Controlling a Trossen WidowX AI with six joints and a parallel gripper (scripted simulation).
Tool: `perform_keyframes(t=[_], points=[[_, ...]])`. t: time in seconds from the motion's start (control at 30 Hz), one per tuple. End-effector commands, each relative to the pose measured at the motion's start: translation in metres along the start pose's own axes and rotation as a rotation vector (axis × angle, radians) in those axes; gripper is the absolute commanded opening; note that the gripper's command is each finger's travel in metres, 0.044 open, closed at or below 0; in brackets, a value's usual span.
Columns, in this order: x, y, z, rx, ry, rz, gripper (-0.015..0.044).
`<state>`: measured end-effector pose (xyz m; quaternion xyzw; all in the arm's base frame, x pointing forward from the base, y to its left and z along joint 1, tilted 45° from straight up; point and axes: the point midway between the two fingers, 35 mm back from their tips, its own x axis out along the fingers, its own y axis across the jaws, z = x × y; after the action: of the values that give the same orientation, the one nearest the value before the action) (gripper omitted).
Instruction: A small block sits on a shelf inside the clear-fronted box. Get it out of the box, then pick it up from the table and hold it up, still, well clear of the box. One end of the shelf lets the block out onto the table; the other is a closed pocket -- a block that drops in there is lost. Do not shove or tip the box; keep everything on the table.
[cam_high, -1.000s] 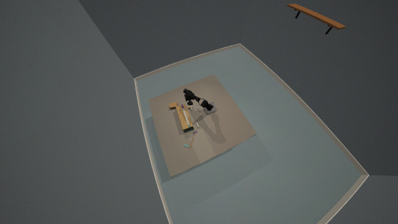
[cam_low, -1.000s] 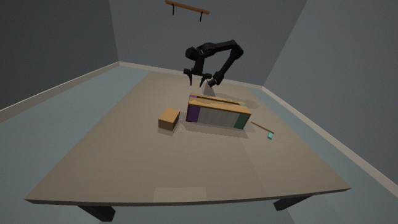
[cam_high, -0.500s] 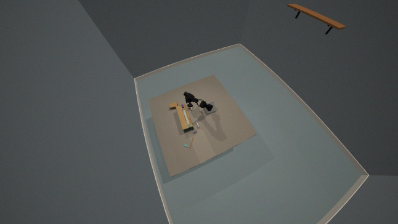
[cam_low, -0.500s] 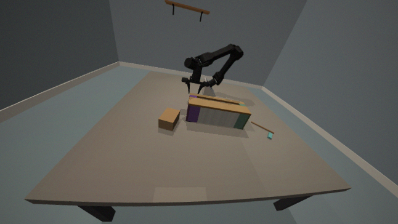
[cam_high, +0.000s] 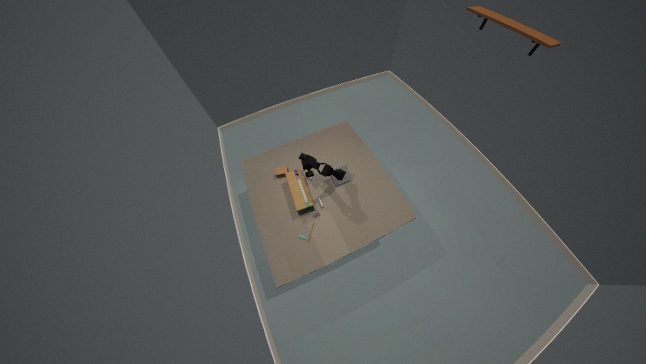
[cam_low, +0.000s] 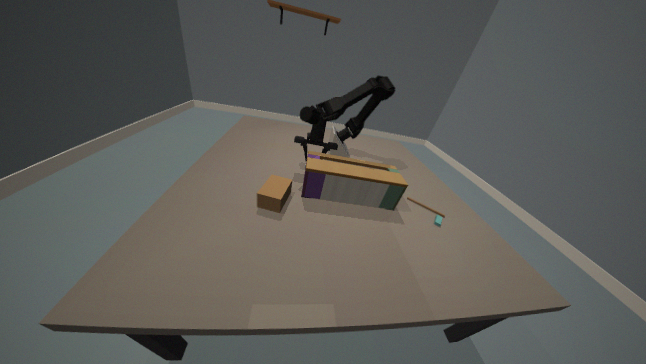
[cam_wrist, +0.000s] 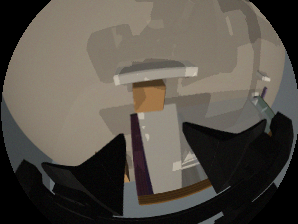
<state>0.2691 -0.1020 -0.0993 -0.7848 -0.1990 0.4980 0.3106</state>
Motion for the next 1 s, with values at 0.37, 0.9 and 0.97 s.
perform_keyframes(t=[0.37,0.9,0.97], points=[[0.024,-0.001,0.011,0.009,0.000,-0.004,0.0285],[0.046,-0.003,0.022,0.010,0.001,-0.007,0.0285],[0.048,-0.004,0.023,0.010,0.001,-0.008,0.0285]])
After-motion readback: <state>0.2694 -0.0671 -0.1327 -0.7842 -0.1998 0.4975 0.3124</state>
